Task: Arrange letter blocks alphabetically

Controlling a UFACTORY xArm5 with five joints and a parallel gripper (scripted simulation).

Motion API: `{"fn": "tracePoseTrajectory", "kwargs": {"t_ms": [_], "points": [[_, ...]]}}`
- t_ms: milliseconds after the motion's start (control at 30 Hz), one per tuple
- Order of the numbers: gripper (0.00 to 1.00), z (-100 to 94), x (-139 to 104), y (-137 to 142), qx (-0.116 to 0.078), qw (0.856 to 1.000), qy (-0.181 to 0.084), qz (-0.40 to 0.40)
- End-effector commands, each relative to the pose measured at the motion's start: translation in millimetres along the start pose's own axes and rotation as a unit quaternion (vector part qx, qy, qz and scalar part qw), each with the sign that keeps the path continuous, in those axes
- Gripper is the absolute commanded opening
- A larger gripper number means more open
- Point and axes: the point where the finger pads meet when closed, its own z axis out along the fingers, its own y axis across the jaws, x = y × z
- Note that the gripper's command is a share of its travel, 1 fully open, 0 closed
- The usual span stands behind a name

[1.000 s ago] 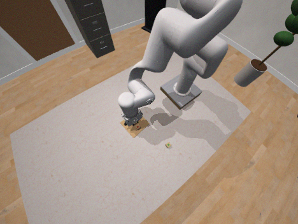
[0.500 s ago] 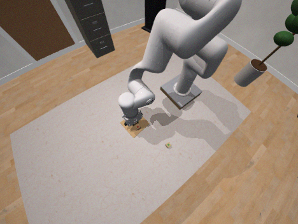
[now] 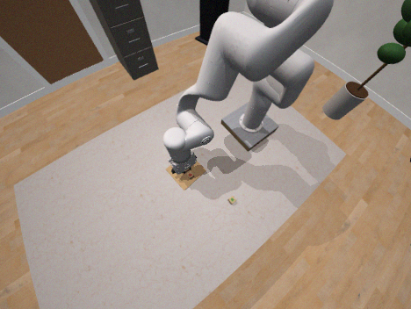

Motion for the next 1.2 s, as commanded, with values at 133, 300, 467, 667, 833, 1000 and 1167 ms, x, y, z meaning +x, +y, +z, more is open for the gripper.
{"fn": "tracePoseTrajectory", "kwargs": {"t_ms": [133,300,467,667,833,1000,1167], "points": [[0.21,-1.0,0.0,-1.3,0.002,1.000,0.000,0.000],[0.21,-1.0,0.0,-1.3,0.002,1.000,0.000,0.000],[0.21,-1.0,0.0,-1.3,0.002,1.000,0.000,0.000],[0.26,-1.0,0.0,-1.3,0.002,1.000,0.000,0.000],[0.30,-1.0,0.0,-1.3,0.002,1.000,0.000,0.000],[0.38,-1.0,0.0,-1.3,0.002,1.000,0.000,0.000],[0.42,-1.0,0.0,-1.3,0.002,1.000,0.000,0.000]]}}
